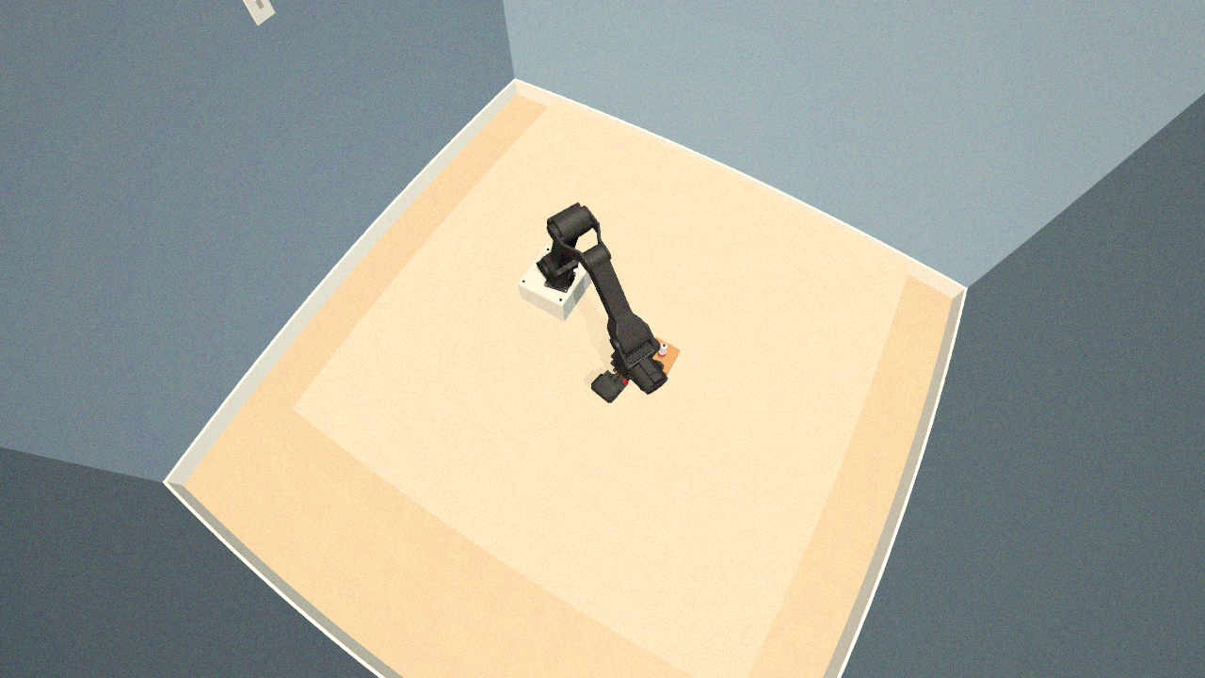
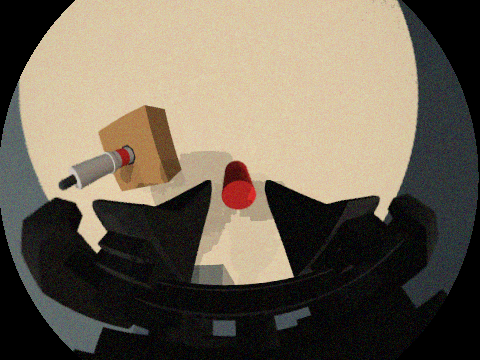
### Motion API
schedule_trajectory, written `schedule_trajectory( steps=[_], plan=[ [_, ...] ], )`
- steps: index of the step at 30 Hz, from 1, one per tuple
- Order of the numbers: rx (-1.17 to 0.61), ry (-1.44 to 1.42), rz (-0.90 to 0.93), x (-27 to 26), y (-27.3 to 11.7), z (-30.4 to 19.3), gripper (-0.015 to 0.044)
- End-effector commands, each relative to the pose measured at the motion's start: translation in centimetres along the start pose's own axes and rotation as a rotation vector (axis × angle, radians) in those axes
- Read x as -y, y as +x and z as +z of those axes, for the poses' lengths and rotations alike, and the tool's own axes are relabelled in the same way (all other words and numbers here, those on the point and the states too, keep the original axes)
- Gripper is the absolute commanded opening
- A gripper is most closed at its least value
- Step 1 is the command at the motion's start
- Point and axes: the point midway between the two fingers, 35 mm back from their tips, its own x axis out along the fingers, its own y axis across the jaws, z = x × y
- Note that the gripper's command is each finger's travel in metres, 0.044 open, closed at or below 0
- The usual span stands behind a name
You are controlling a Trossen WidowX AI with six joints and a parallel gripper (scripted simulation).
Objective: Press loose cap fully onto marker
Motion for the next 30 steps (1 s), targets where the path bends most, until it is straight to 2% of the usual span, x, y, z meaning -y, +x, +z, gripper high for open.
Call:
schedule_trajectory(
  steps=[1, 12, 16, 25, 28, 30],
  plan=[
    [-0.004, -0.003, 0.004, -0.1, 0.8, -0.2, 0.0238],
    [-0.004, -0.003, 0.004, -0.1, 2.3, -0.3, 0.0238],
    [-0.004, -0.003, 0.004, -0.1, 2.3, -0.3, 0.0133],
    [-0.004, -0.003, 0.004, 0.0, 2.3, -0.3, 0.0073],
    [-0.004, -0.003, 0.004, 0.0, 1.8, -0.2, 0.0000],
    [-0.004, -0.003, 0.003, 0.0, 1.2, -0.2, 0.0000]
  ],
)
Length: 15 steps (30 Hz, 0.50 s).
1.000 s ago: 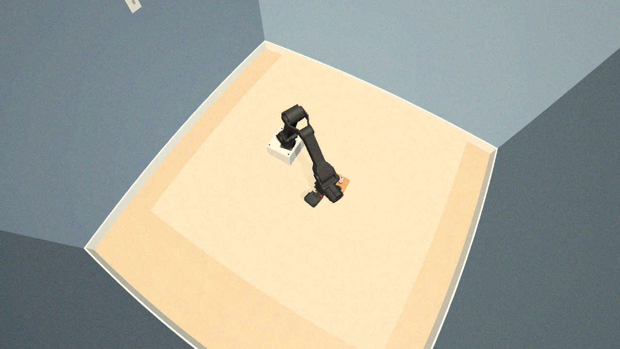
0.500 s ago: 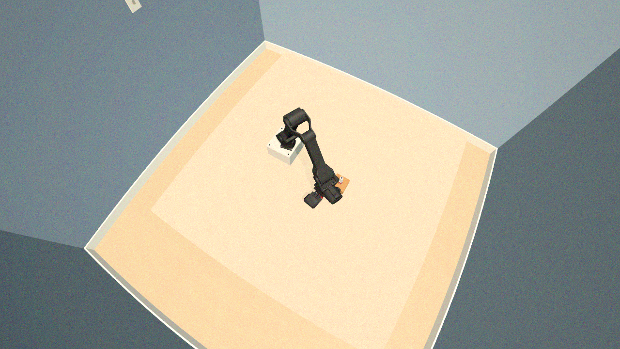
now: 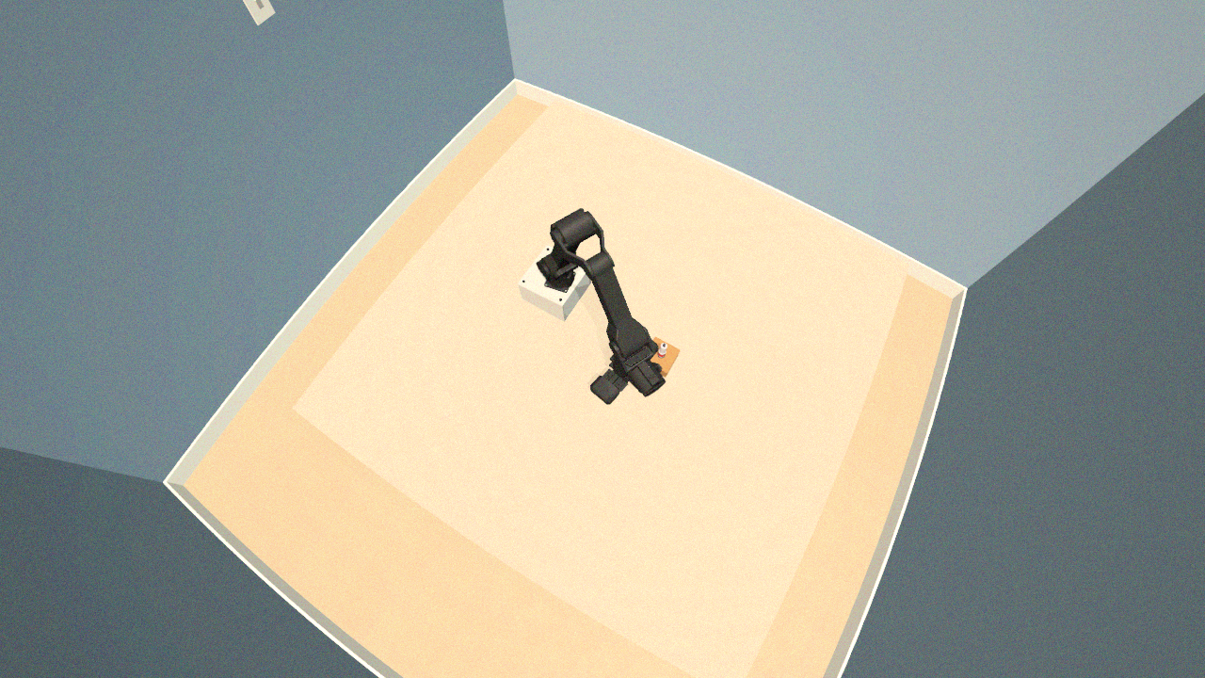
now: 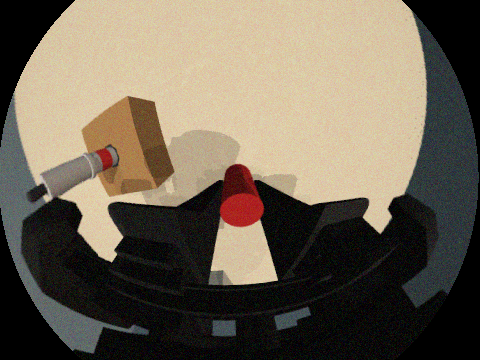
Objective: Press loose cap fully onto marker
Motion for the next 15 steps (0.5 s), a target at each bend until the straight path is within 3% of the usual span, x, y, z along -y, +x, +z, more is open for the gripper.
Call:
schedule_trajectory(
  steps=[1, 15],
  plan=[
    [0.007, -0.002, -0.001, 0.1, -1.1, 0.3, 0.0000],
    [0.008, -0.002, -0.001, 0.0, -5.4, 0.2, 0.0000]
  ],
)
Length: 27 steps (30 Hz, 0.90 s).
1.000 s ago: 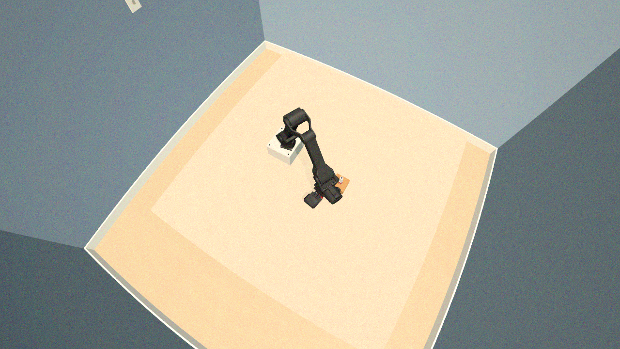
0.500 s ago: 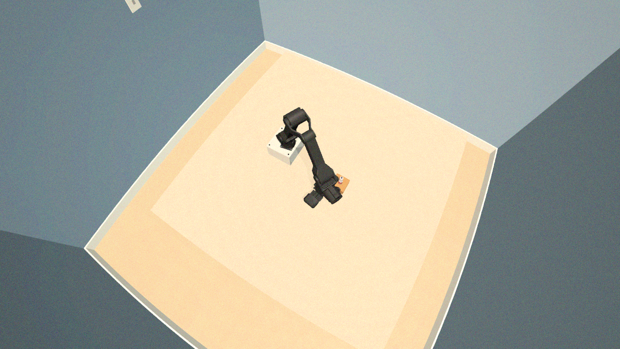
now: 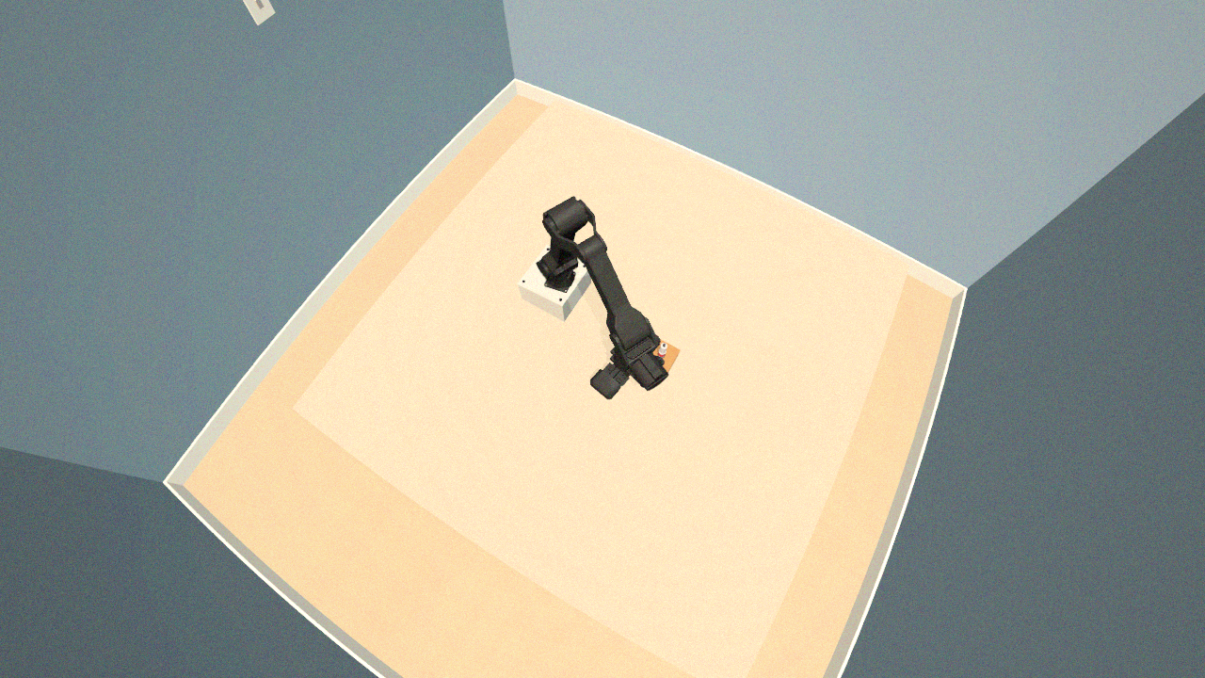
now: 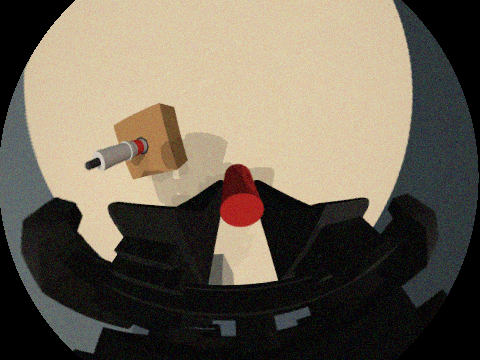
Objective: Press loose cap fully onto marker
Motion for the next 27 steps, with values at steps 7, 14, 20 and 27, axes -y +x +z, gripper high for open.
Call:
schedule_trajectory(
  steps=[7, 14, 20, 27],
  plan=[
    [0.008, 0.002, 0.000, -0.7, -2.0, 0.5, 0.0000],
    [0.010, 0.000, 0.002, -2.9, -3.3, 1.6, 0.0000],
    [0.014, -0.016, 0.001, -4.8, -4.3, 2.3, 0.0000],
    [0.015, -0.015, 0.004, -7.1, -5.6, 2.9, 0.0000]
  ],
)
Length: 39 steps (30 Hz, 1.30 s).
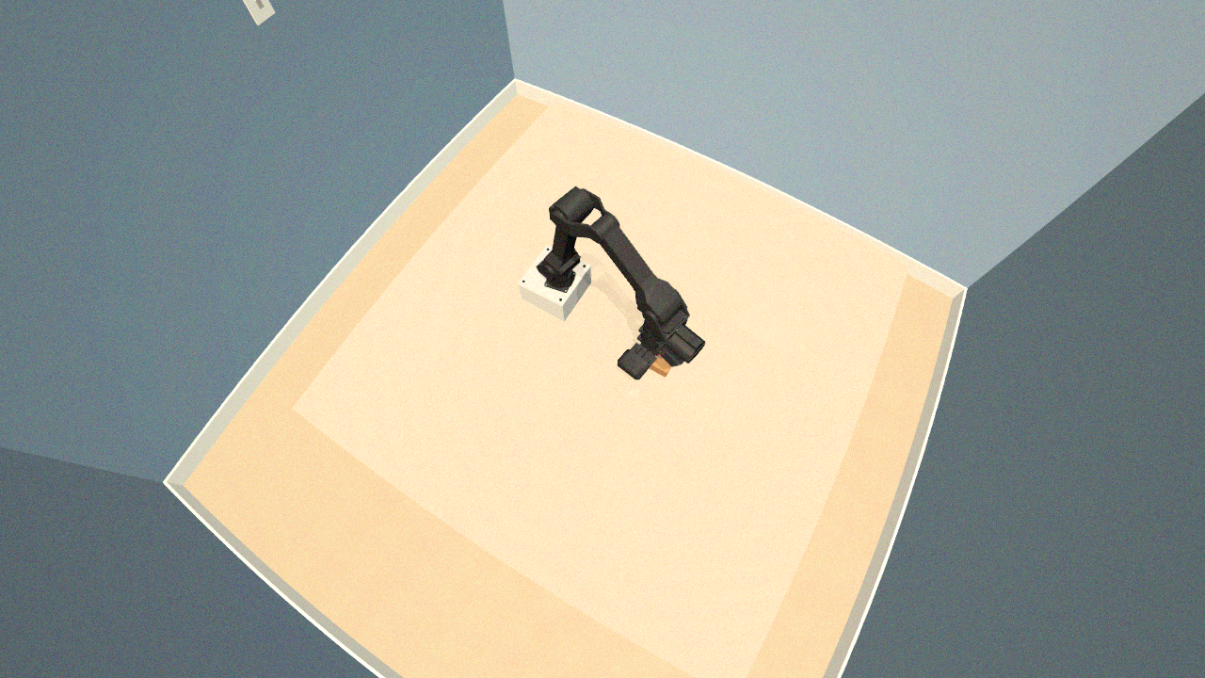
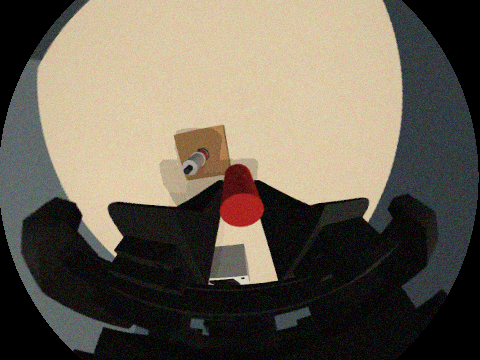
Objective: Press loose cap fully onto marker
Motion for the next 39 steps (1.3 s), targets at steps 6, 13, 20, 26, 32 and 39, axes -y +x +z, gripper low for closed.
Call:
schedule_trajectory(
  steps=[6, 13, 20, 26, 32, 39],
  plan=[
    [0.003, 0.012, 0.007, -3.0, -1.9, 0.8, 0.0000],
    [0.000, 0.020, 0.009, -4.9, -2.9, 0.9, 0.0000],
    [0.000, 0.020, 0.009, -4.9, -2.3, 0.9, 0.0000],
    [0.000, 0.020, 0.009, -4.9, -1.7, 0.9, 0.0000],
    [0.000, 0.020, 0.009, -4.9, -0.8, 1.0, 0.0000],
    [0.000, 0.020, 0.009, -4.9, 0.4, 1.0, 0.0000]
  ],
)
